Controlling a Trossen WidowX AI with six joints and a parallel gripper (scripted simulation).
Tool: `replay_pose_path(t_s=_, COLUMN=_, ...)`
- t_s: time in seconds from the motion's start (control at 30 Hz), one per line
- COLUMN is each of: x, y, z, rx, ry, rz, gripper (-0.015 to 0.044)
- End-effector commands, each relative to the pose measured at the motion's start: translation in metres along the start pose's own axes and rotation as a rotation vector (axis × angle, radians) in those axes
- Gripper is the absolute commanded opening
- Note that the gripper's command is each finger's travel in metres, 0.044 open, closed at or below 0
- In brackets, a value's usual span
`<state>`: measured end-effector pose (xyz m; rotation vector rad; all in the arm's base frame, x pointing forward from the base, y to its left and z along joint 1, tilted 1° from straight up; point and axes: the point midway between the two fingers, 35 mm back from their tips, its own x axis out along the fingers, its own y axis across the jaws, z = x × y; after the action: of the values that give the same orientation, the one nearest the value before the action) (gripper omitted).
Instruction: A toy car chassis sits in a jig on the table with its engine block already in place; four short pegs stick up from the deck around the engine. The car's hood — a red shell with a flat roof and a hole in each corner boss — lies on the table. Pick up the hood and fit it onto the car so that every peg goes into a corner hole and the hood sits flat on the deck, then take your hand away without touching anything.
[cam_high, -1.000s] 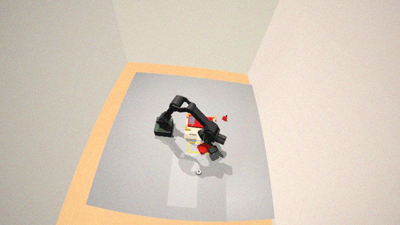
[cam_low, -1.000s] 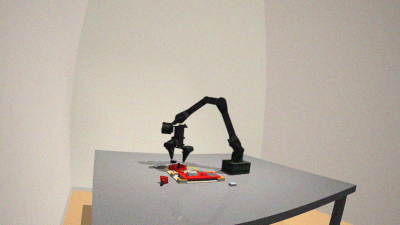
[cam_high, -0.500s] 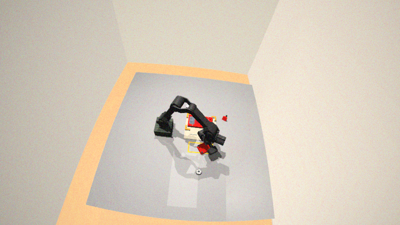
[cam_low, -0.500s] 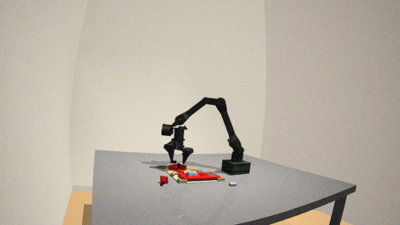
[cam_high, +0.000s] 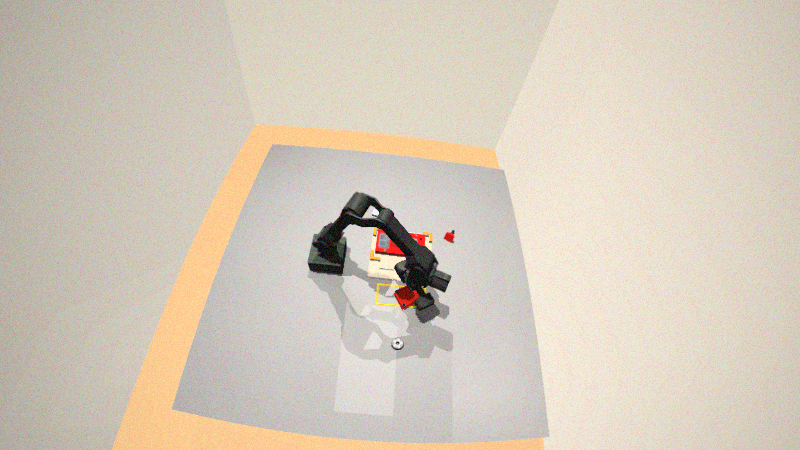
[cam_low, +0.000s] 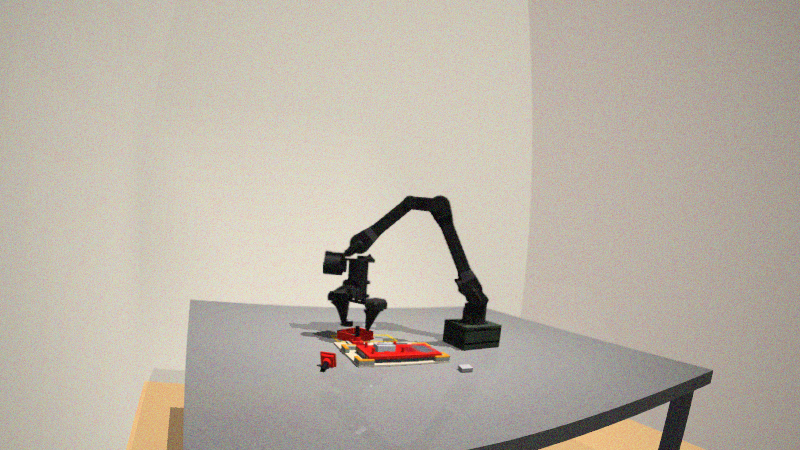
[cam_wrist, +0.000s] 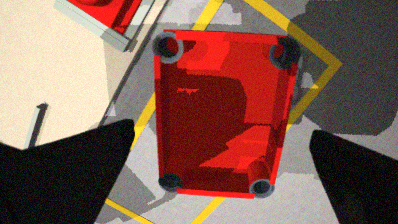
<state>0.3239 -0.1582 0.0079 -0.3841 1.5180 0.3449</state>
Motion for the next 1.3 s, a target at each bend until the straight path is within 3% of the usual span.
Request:
replay_pose_path(t_s=0.0, x=0.003, y=0.001, z=-0.001, rx=0.003, ry=0.004, rz=0.000, gripper=0.0440)
replay_pose_path(t_s=1.2, x=0.020, y=0.001, z=-0.001, rx=0.003, ry=0.005, rz=0.000, gripper=0.0440)
replay_pose_path(t_s=1.27, x=0.018, y=0.000, z=0.000, rx=0.000, ry=0.000, rz=0.000, gripper=0.0387)
